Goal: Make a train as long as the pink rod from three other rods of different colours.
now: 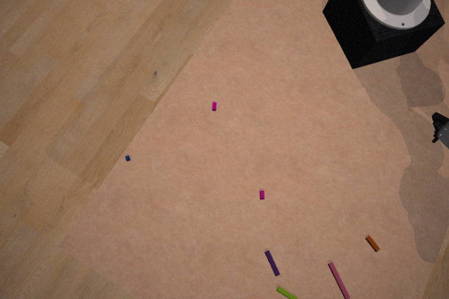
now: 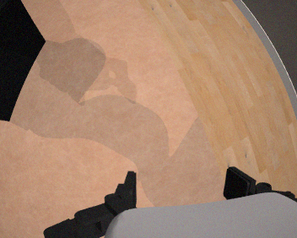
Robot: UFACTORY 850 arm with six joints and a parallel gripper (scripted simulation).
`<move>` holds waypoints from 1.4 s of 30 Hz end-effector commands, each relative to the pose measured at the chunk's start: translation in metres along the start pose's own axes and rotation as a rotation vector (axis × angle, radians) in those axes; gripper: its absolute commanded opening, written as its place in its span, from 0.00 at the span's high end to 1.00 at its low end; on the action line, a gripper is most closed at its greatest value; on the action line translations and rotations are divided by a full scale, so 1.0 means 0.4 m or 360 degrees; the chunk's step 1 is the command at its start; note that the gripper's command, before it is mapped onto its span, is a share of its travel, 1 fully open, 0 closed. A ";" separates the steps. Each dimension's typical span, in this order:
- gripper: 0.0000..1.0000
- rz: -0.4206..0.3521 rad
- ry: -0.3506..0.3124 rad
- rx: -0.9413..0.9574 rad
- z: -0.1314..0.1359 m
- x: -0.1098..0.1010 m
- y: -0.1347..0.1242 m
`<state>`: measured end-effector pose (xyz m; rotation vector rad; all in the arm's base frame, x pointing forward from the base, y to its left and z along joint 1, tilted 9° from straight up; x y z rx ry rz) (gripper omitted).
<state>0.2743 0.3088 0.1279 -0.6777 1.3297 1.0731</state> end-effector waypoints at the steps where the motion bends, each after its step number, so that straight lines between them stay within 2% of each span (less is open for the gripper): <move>1: 0.00 -0.0003 -0.0003 0.0050 0.004 0.000 -0.011; 8: 0.00 -0.0013 -0.0011 0.0318 0.018 0.003 -0.070; 31: 0.00 -0.0031 -0.0026 0.0754 0.032 0.007 -0.169; 32: 0.00 -0.0035 -0.0030 0.0843 0.034 0.008 -0.190; 36: 0.00 -0.0035 -0.0030 0.0843 0.034 0.008 -0.190; 37: 0.00 -0.0039 -0.0034 0.0938 0.035 0.008 -0.212; 40: 0.00 -0.0039 -0.0034 0.0938 0.035 0.008 -0.212; 42: 0.00 -0.0043 -0.0038 0.1036 0.036 0.009 -0.235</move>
Point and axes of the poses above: the point where the finger pads meet when closed, its own x axis out along the fingers, its own z axis across the jaws, y = z × x, the point moved 9 cm from there along -x, back along the fingers, and after that the axes turned 14 degrees about x, right-handed, at the moved point
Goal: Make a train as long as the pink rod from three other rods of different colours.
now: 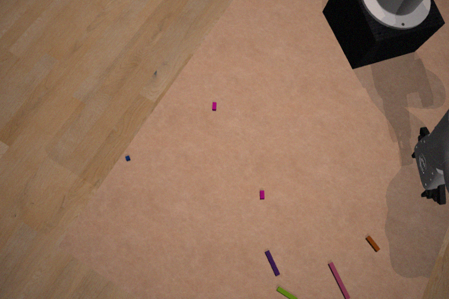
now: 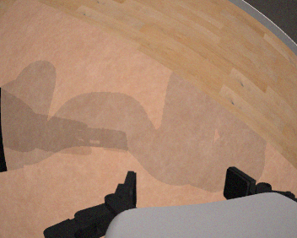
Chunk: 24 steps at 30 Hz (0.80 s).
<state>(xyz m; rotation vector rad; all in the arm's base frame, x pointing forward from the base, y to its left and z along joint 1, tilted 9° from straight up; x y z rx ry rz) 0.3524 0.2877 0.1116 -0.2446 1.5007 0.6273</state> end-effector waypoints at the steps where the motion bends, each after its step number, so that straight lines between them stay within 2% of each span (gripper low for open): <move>1: 0.00 -0.0008 0.0017 0.0123 0.022 0.001 -0.023; 8: 0.00 -0.0012 0.0012 0.0225 0.035 0.002 -0.043; 9: 0.00 -0.0017 0.0007 0.0331 0.049 0.004 -0.065; 13: 0.00 -0.0017 0.0007 0.0331 0.049 0.004 -0.065; 14: 0.00 -0.0022 0.0001 0.0439 0.062 0.005 -0.088; 24: 0.00 -0.0027 -0.0005 0.0551 0.075 0.007 -0.111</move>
Point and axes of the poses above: the point where the finger pads meet when closed, its own x axis out along the fingers, its own z axis across the jaws, y = z × x, the point moved 9 cm from there along -x, back along the fingers, and after that the axes turned 14 degrees about x, right-handed, at the moved point
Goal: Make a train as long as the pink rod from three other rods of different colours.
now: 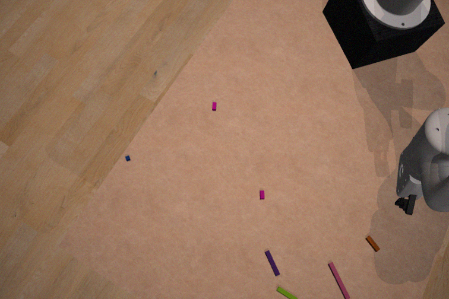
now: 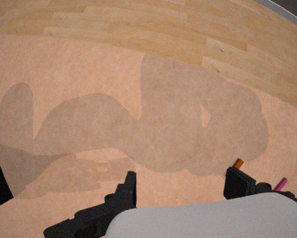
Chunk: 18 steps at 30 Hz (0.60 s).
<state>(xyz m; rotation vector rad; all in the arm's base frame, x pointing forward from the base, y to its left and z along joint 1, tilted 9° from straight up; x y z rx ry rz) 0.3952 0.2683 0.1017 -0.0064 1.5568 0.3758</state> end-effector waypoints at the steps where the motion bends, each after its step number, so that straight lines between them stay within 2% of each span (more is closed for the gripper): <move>1: 0.00 -0.0016 0.0013 0.0165 0.034 0.002 -0.025; 12: 0.00 -0.0021 0.0005 0.0282 0.054 0.004 -0.046; 13: 0.00 -0.0025 -0.0002 0.0399 0.074 0.006 -0.068; 17: 0.00 -0.0025 -0.0002 0.0399 0.074 0.006 -0.068; 18: 0.00 -0.0029 -0.0011 0.0519 0.094 0.007 -0.090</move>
Point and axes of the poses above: the point where the finger pads meet when closed, its own x axis out along the fingers, its own z axis across the jaws, y = z × x, the point moved 9 cm from there along -x, back along the fingers, and after that the axes turned 14 degrees about x, right-handed, at the moved point
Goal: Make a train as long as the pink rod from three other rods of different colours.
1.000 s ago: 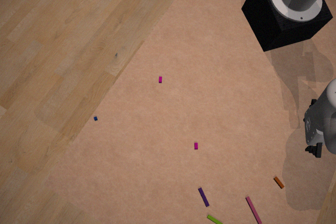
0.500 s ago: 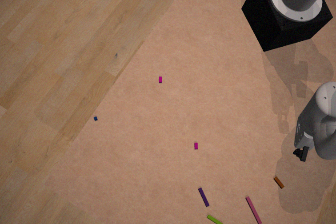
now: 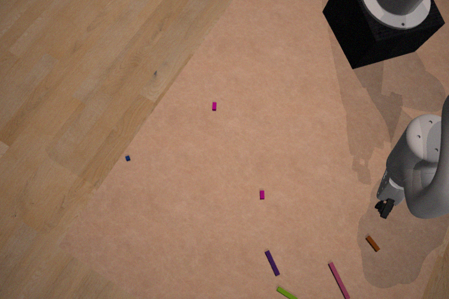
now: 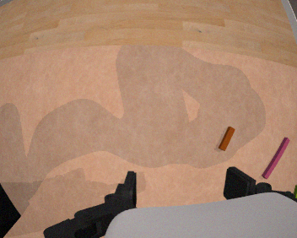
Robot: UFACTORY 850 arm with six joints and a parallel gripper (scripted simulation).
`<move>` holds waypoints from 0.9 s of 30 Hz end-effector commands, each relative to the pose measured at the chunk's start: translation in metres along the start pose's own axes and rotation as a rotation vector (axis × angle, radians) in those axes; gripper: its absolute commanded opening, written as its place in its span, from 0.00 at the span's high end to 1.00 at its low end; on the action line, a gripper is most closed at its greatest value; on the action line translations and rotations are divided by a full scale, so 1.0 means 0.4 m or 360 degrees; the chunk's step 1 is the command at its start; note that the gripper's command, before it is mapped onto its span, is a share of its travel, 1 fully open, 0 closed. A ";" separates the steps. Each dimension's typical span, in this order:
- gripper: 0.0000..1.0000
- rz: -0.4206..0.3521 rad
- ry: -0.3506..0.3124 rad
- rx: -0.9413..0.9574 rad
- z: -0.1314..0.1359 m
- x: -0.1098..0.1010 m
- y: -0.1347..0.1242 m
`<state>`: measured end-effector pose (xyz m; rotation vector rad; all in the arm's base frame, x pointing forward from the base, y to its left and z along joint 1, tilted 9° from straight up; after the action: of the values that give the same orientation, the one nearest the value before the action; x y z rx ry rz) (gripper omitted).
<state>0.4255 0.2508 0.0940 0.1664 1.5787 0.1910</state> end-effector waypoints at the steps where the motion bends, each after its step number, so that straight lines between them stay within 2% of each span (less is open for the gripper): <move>1: 0.00 -0.0019 0.0008 0.0157 0.036 0.002 -0.019; 5: 0.00 -0.0019 0.0008 0.0157 0.036 0.002 -0.019; 6: 0.00 -0.0023 0.0000 0.0277 0.060 0.004 -0.037; 11: 0.00 -0.0023 0.0000 0.0277 0.060 0.004 -0.037; 12: 0.00 -0.0026 -0.0009 0.0397 0.084 0.006 -0.057; 17: 0.00 -0.0026 -0.0009 0.0397 0.084 0.006 -0.057; 18: 0.00 -0.0029 -0.0019 0.0517 0.107 0.008 -0.077; 23: 0.00 -0.0029 -0.0019 0.0517 0.107 0.008 -0.077; 24: 0.00 -0.0032 -0.0029 0.0637 0.130 0.010 -0.098; 27: 0.00 -0.0032 -0.0029 0.0637 0.130 0.010 -0.098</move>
<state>0.4703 0.2181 0.0815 0.4351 1.5785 -0.0974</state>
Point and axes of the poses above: the point where the finger pads meet when closed, its own x axis out along the fingers, its own z axis across the jaws, y = z × x, the point moved 9 cm from there along -x, back along the fingers, and after that the axes turned 14 degrees about x, right-handed, at the moved point
